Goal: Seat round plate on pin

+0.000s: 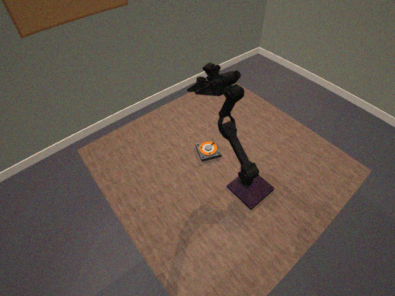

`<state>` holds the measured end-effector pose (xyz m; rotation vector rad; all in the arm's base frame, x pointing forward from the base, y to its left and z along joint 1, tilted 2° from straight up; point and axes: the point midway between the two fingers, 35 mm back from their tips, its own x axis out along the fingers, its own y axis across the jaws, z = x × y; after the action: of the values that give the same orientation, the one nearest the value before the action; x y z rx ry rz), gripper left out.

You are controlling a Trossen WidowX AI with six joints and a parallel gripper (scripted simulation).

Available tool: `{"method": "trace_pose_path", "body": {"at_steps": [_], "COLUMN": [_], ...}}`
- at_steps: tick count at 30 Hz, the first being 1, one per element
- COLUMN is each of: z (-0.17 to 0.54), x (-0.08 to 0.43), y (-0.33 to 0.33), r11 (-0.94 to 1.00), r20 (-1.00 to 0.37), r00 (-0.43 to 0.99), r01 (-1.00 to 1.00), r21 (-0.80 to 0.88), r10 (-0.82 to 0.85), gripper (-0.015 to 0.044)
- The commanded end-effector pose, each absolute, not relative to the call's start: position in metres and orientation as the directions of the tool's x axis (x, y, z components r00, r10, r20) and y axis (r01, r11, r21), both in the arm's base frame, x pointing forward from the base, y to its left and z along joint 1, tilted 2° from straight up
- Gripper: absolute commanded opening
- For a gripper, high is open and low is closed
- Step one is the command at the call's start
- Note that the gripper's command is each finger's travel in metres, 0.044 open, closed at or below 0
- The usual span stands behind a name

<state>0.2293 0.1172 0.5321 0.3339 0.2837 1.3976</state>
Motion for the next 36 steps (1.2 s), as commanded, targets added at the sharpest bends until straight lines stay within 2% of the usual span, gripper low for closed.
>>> {"method": "trace_pose_path", "body": {"at_steps": [1,8,11,15,18,24,29,36], "z": [0.534,0.589,0.597,0.620,0.626,0.633,0.623,0.592], "x": [0.227,0.177,0.166,0.132,0.118,0.084,0.083,0.107], "y": [0.116,0.076,0.073,0.074,0.080,0.126,0.158,0.217], "r11": [0.149,0.477,0.525,0.665,0.713,0.813,0.820,0.761], "r20": [0.006,0.165,0.200,0.304,0.343,0.431,0.436,0.376], "r00": [0.163,0.497,0.542,0.637,0.659,0.689,0.705,0.740], "r01": [-0.912,-0.867,-0.840,-0.747,-0.700,-0.510,-0.390,-0.274], "r21": [0.381,0.145,0.133,0.014,-0.047,-0.283,-0.420,-0.588], "r10": [0.987,0.852,0.816,0.709,0.670,0.582,0.559,0.558], "gripper": [0.0374,0.0190,0.0111,0.0006,0.0000,0.0000,0.0000,0.0000]}}
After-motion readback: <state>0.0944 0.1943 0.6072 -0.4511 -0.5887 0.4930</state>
